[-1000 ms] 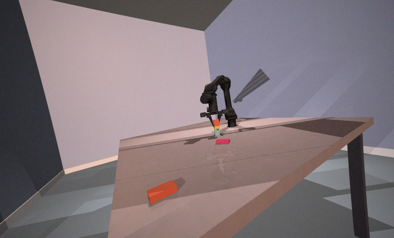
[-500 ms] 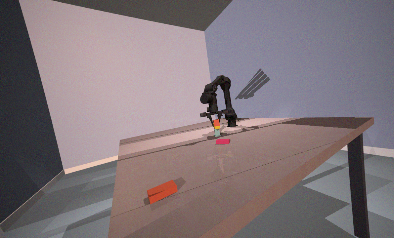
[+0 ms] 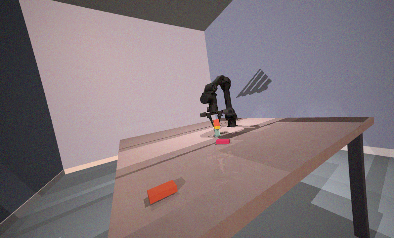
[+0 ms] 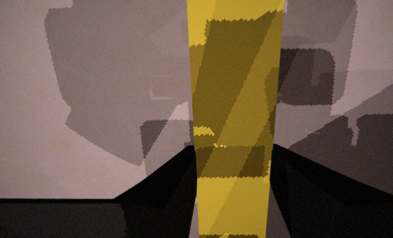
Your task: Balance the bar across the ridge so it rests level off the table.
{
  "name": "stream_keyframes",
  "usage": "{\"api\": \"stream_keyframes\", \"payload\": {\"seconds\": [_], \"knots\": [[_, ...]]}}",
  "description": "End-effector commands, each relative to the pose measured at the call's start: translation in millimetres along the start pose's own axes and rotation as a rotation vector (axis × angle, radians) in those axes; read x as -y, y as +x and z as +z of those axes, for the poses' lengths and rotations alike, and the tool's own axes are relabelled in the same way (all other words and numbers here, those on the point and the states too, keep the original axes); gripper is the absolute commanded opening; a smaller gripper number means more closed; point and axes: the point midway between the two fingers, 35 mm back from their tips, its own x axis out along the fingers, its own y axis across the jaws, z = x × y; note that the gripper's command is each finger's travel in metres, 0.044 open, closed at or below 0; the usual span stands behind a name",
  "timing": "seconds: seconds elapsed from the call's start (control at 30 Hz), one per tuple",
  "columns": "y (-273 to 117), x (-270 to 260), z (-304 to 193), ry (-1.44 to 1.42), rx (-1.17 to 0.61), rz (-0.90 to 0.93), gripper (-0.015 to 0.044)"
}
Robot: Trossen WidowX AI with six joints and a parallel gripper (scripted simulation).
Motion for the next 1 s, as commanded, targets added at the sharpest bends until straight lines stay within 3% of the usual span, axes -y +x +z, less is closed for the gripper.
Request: {"api": "stream_keyframes", "payload": {"seconds": [0.0,0.7,0.9,0.97], "knots": [[0.0,0.0,0.0,0.000,0.000,0.000,0.0000],[0.0,0.0,0.0,0.000,0.000,0.000,0.0000],[0.0,0.0,0.0,0.000,0.000,0.000,0.0157],[0.0,0.0,0.0,0.000,0.000,0.000,0.0167]]}}
